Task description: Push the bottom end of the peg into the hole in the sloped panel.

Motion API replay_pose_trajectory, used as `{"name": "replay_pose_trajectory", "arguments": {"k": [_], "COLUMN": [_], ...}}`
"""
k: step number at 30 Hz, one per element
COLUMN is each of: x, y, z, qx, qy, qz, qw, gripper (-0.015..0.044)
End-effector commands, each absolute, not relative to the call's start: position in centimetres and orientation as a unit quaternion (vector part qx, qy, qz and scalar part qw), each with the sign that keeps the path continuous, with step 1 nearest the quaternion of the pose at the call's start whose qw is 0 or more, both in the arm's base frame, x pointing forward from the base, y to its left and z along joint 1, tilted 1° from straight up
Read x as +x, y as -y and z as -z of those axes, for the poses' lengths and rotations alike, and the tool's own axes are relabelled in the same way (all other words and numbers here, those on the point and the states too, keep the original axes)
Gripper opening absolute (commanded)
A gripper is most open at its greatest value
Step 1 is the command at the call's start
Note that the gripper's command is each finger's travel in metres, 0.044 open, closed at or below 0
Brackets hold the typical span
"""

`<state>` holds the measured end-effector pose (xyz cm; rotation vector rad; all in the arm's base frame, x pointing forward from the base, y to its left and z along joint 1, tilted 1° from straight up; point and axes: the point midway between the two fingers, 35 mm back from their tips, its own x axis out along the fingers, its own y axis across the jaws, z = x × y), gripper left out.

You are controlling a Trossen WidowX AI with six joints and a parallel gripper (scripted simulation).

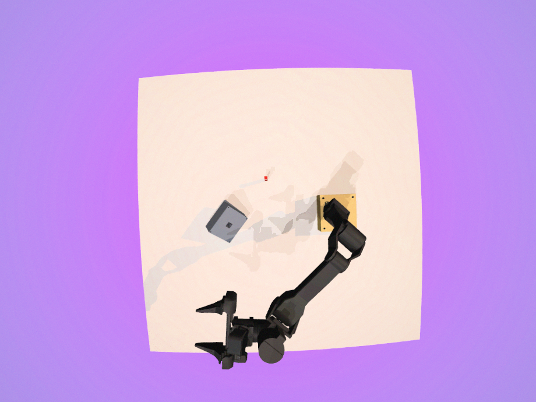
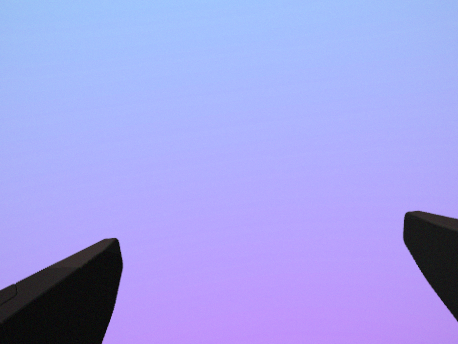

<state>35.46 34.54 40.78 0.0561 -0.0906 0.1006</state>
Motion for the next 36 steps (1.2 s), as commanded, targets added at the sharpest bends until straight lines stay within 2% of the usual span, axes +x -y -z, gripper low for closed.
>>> {"name": "replay_pose_trajectory", "arguments": {"k": [1, 19, 36], "x": [36.9, 43.1, 46.0], "y": [-33.5, -26.4, -17.7], "z": [-39.3, -32.9, -26.5], "qx": [-0.010, -0.152, -0.240], "qy": [0.028, -0.071, -0.194], "qz": [-0.045, -0.015, 0.001], "qw": [0.999, 0.986, 0.951], "gripper": [0.0440, 0.0440, 0.0440]}}
